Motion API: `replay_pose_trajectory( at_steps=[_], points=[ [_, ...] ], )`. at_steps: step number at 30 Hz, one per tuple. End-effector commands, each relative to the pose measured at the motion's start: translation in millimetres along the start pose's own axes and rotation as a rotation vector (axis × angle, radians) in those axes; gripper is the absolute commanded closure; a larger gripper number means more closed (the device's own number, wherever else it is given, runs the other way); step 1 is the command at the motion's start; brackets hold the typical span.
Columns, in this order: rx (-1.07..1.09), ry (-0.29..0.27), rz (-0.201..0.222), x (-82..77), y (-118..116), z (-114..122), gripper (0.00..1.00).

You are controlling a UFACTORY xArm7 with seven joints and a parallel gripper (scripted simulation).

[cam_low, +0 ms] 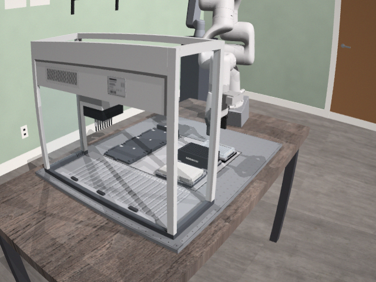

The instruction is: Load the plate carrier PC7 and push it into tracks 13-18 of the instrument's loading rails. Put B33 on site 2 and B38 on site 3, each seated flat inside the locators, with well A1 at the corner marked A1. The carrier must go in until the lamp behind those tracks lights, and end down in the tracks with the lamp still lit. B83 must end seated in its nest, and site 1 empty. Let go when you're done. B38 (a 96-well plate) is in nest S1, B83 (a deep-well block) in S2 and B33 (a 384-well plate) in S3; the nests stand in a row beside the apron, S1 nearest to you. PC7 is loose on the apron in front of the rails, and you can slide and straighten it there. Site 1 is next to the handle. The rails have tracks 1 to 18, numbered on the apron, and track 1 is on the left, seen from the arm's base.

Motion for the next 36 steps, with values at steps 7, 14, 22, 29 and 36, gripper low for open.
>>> replay_pose_trajectory(
  at_steps=[7,14,22,29,36],
  points=[
    [0.0,0.001,0.004,15.2,1.5,-0.7,0.0],
    [0.0,0.001,0.004,23.5,1.5,-0.6,0.0],
    [0.0,0.001,0.004,36.9,1.5,-0.6,0.0],
    [0.0,0.001,0.004,45.3,1.5,-0.6,0.0],
    [0.0,0.001,0.004,48.8,1.5,-0.6,0.0]
  ],
)
Point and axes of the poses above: the point where the finger pads meet when closed, its own x axis out along the fingers, its own y axis across the jaws, z = x × y, the point moved 4 cm from there along -x, back along the fingers, and after that the axes turned 3 degrees about x, right-handed, at the moved point
